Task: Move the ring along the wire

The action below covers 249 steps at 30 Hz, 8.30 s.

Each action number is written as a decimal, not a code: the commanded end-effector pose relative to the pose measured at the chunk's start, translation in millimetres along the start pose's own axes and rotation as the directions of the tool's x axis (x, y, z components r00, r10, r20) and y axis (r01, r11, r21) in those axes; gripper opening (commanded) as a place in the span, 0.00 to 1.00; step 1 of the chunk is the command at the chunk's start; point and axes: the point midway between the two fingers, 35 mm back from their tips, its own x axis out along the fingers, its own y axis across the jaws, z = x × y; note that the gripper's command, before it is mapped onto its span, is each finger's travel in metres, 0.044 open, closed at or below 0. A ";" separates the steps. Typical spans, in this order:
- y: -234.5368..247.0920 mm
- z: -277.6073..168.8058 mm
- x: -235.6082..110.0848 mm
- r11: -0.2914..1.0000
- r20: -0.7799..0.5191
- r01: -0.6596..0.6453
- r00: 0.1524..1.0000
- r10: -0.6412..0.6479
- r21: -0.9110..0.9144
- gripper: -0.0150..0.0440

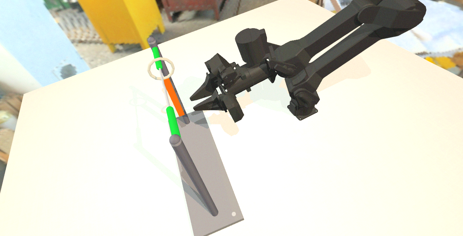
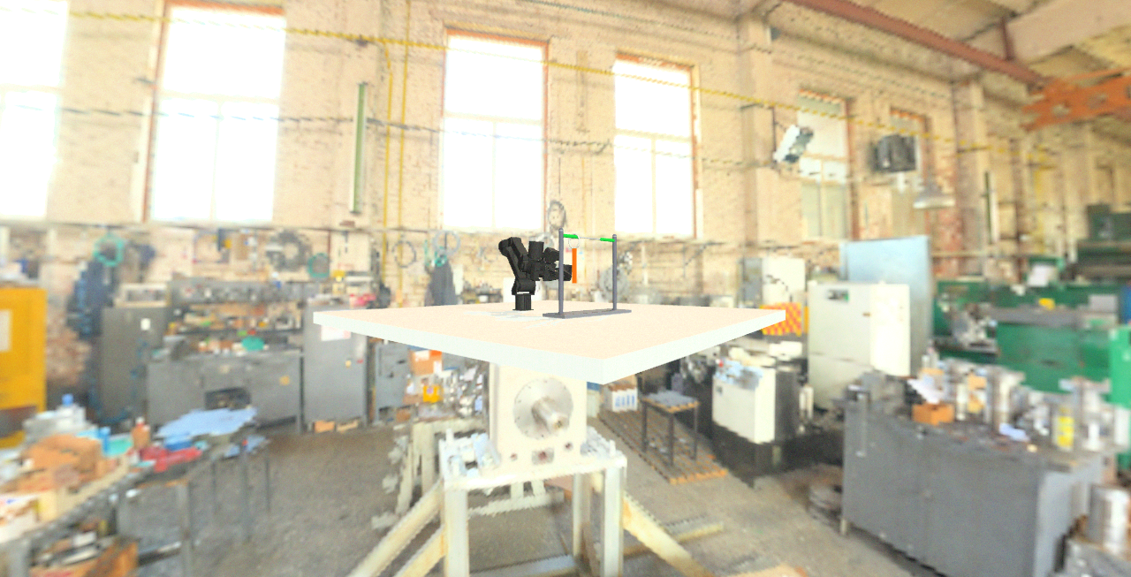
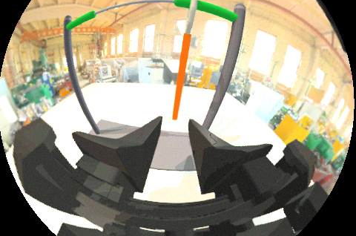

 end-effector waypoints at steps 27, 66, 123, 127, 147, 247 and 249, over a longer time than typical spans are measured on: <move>-2.0 8.0 42.9 1.000 0.011 0.004 1.000 -0.004 0.004 0.53; -0.2 1.7 70.0 1.000 0.013 0.004 1.000 -0.004 0.005 0.53; 0.4 16.3 67.0 1.000 0.010 0.003 1.000 -0.003 -0.002 0.00; 0.4 16.3 67.0 1.000 0.010 0.003 1.000 -0.003 -0.002 0.00; 18.0 16.6 67.3 1.000 0.008 -0.001 1.000 0.001 0.003 0.00; 118.9 18.1 68.1 1.000 0.001 -0.017 1.000 0.017 0.017 0.00; 120.8 18.2 68.1 1.000 0.000 -0.018 1.000 0.018 0.016 0.00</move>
